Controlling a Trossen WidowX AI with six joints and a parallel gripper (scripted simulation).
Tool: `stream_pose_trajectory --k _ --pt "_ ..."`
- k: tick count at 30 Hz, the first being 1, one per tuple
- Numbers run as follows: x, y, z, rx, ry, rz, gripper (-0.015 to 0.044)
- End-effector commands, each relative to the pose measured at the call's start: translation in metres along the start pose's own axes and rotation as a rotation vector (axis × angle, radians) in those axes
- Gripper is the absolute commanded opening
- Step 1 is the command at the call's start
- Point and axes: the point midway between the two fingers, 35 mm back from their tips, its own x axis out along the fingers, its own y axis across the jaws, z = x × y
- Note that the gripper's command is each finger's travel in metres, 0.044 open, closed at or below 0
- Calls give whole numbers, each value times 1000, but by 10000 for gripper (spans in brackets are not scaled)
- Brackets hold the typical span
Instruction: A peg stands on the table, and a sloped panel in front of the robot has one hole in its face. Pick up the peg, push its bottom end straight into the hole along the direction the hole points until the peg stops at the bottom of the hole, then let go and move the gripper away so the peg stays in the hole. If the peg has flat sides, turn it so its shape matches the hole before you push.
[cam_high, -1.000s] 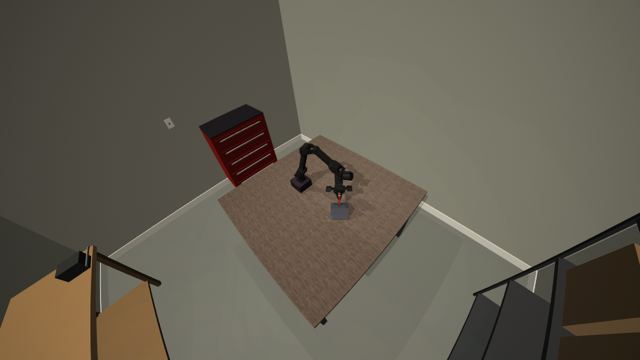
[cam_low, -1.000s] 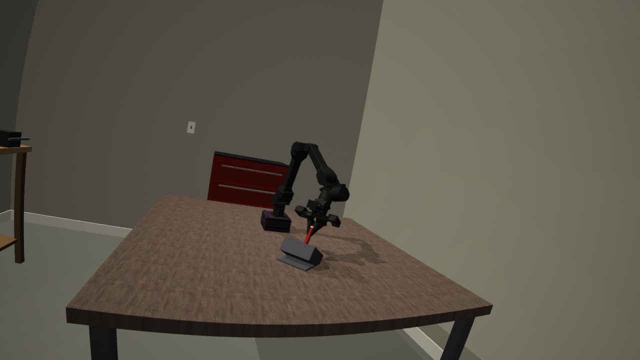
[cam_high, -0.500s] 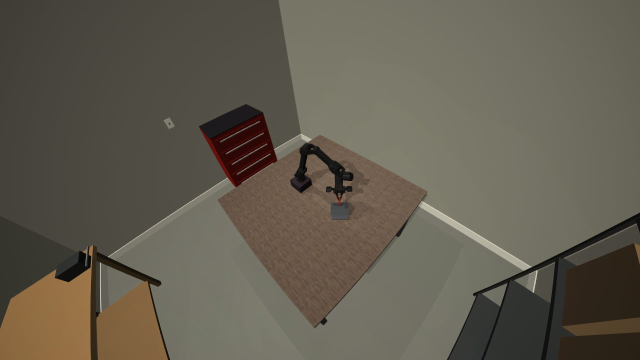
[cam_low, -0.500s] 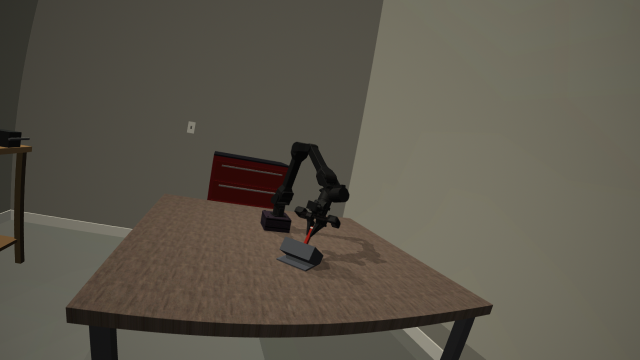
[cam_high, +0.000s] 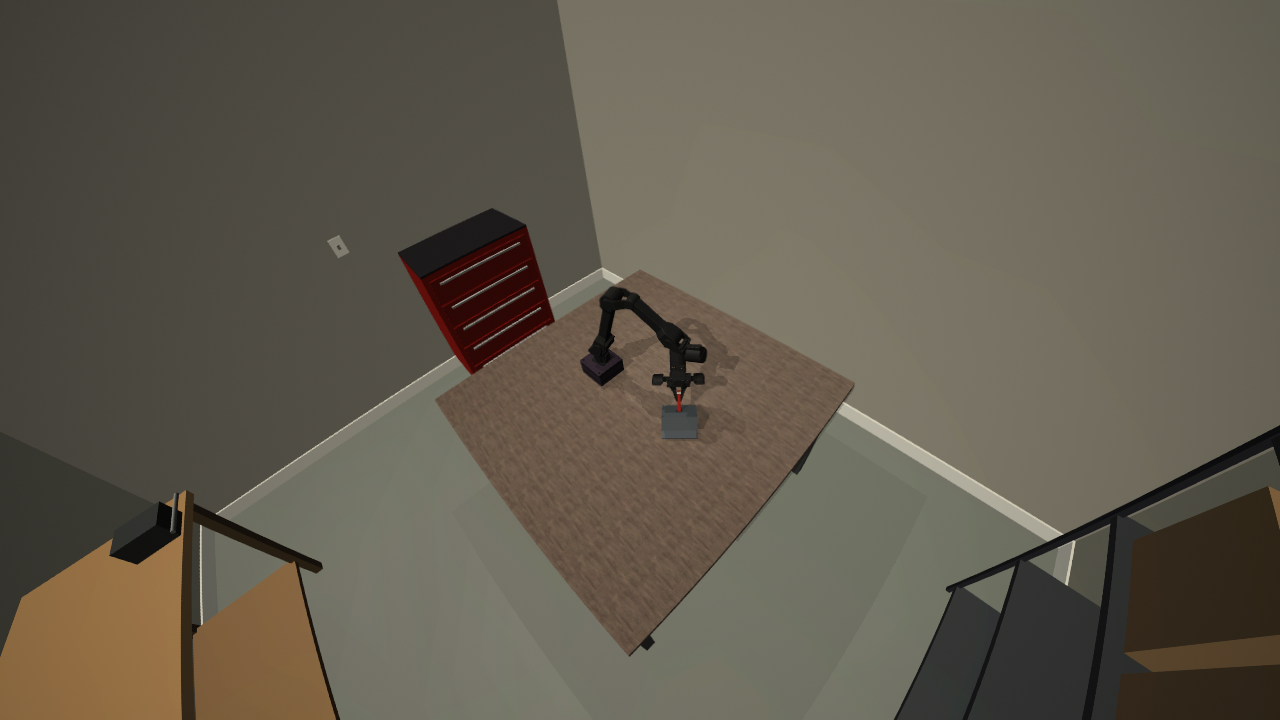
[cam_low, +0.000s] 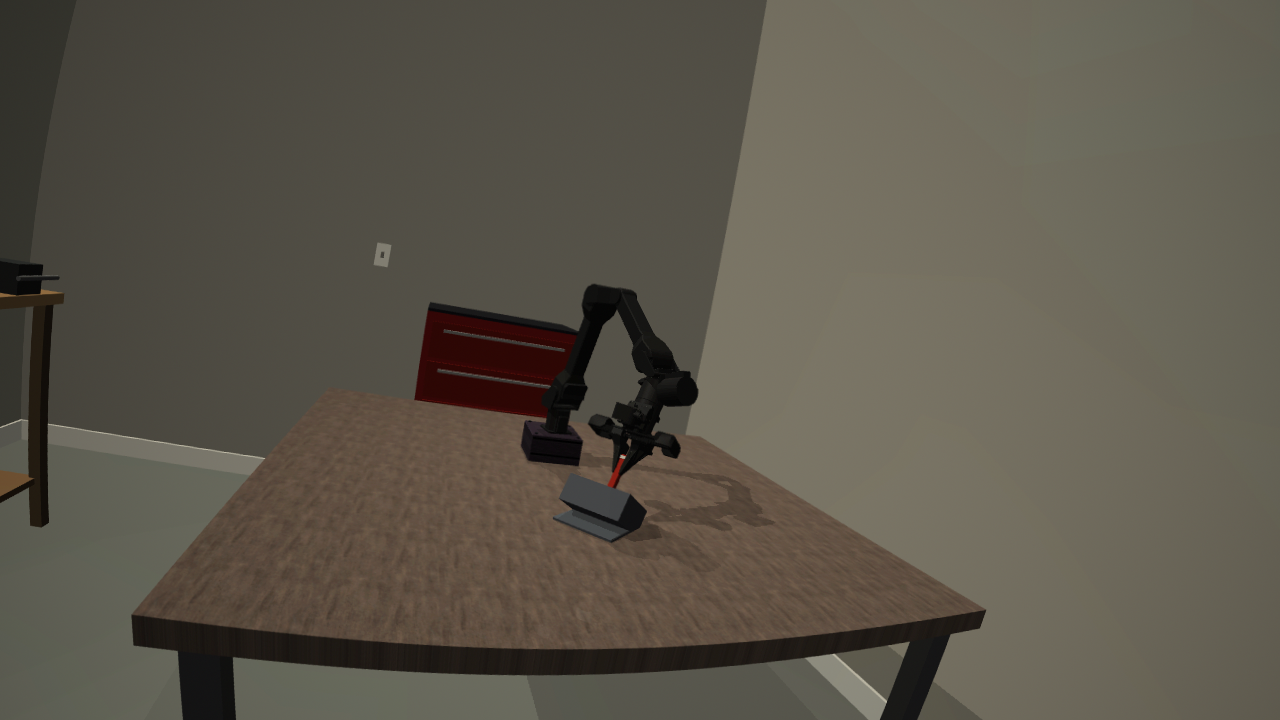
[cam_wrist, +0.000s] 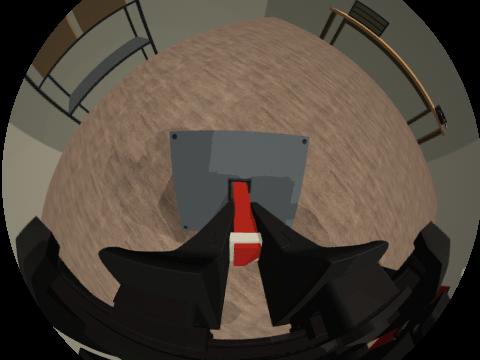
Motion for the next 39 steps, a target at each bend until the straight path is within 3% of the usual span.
stream_pose_trajectory --k 1,39 --pt "2 -1 -2 -7 5 -3 0" --pt "15 -1 1 -7 4 -3 0"
